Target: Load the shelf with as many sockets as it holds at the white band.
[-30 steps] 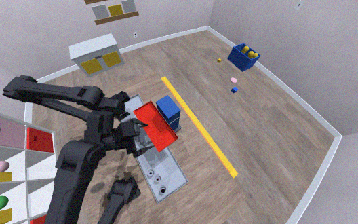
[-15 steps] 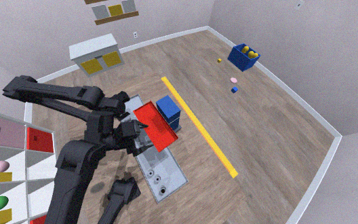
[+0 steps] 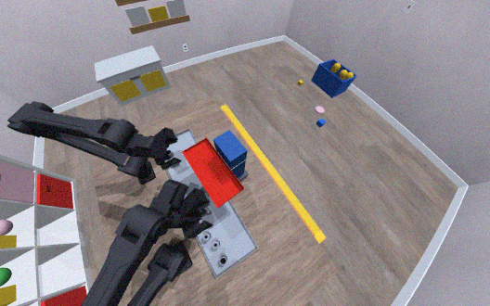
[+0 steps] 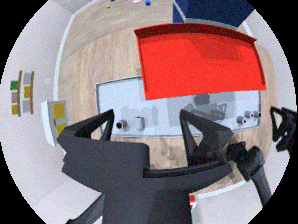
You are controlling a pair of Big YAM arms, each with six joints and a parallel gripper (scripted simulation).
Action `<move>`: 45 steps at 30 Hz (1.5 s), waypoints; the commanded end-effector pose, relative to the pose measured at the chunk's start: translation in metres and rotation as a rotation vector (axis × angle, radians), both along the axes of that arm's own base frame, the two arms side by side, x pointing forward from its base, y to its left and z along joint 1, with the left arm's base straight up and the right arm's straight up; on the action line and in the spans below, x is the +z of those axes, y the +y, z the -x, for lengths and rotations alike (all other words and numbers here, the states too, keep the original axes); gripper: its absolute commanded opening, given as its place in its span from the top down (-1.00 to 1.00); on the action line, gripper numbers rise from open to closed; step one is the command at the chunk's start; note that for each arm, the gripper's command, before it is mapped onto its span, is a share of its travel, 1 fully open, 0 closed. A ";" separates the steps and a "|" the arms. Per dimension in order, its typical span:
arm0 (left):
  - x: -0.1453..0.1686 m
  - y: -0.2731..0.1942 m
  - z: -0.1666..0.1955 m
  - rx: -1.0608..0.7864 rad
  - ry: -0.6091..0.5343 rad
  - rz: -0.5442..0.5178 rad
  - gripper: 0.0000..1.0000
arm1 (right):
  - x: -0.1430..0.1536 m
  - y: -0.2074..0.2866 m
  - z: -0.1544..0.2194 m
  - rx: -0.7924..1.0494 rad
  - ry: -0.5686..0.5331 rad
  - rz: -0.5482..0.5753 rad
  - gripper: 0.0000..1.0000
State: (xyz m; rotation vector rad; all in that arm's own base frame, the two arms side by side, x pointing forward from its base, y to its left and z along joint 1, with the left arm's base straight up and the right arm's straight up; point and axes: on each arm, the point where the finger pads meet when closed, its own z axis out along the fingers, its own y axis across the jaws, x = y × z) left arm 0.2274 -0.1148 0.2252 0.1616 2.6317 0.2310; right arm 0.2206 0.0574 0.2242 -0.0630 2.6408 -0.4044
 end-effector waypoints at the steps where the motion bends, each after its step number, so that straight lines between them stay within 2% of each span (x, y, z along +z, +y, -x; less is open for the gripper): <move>1: 0.040 -0.053 -0.025 -0.186 -0.134 0.136 -1.00 | -0.022 -0.024 0.012 0.167 0.110 0.028 -0.13; 3: 0.042 -0.071 -0.019 -0.275 -0.168 0.187 -1.00 | -0.037 -0.029 0.016 0.203 0.147 0.014 -0.13; 5: 0.027 -0.086 -0.009 -0.368 -0.171 0.210 -1.00 | -0.048 -0.032 0.020 0.219 0.169 -0.002 -0.13; 13: 0.024 -0.143 0.028 -0.683 -0.256 0.338 -1.00 | -0.086 -0.043 0.033 0.310 0.231 -0.062 -0.13; 15: 0.024 -0.143 0.028 -0.683 -0.256 0.338 -1.00 | -0.086 -0.043 0.033 0.310 0.231 -0.062 -0.13; 20: 0.024 -0.177 0.063 -0.914 -0.330 0.425 -1.00 | -0.114 -0.049 0.045 0.396 0.257 -0.104 -0.13; 28: 0.027 -0.205 0.114 -1.170 -0.419 0.545 -1.00 | -0.148 -0.050 0.066 0.474 0.280 -0.190 -0.13; 33: 0.024 -0.210 0.126 -1.221 -0.424 0.570 -1.00 | -0.156 -0.050 0.070 0.498 0.274 -0.227 -0.13; 36: 0.022 -0.211 0.130 -1.220 -0.415 0.591 -1.00 | -0.148 -0.050 0.065 0.497 0.253 -0.229 -0.13; 37: 0.041 -0.215 0.128 -1.219 -0.441 0.611 -1.00 | -0.148 -0.050 0.065 0.497 0.253 -0.229 -0.13; 45: 0.041 -0.214 0.125 -1.207 -0.445 0.607 -1.00 | -0.148 -0.050 0.065 0.497 0.253 -0.229 -0.13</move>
